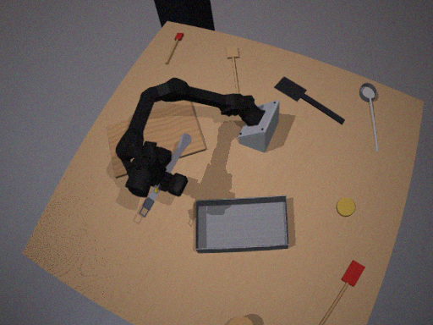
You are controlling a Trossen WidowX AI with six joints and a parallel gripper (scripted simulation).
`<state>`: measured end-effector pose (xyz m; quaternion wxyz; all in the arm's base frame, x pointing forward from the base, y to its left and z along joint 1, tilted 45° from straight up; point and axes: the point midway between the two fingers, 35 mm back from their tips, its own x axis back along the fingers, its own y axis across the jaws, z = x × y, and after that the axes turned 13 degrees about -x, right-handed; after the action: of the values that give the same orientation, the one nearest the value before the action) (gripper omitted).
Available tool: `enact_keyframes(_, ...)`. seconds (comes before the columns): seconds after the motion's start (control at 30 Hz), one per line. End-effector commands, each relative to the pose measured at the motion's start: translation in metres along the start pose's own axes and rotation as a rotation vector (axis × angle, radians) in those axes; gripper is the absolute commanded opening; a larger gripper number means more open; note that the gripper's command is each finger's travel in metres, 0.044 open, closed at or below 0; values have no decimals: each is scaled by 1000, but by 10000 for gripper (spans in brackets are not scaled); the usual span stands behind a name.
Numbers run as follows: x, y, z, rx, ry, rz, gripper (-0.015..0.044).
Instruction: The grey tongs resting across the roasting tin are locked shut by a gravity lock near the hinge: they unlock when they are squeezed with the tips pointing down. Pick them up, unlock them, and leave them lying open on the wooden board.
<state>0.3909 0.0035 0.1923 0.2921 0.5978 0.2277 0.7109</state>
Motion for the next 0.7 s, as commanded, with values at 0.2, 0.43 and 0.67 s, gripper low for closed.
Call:
enact_keyframes(0.2, -1, 16, -4, -328, -6, -2, -150)
enact_keyframes(0.43, -1, 28, -7, -600, -9, -1, -150)
enact_keyframes(0.67, -2, 40, -11, -871, -11, -1, -150)
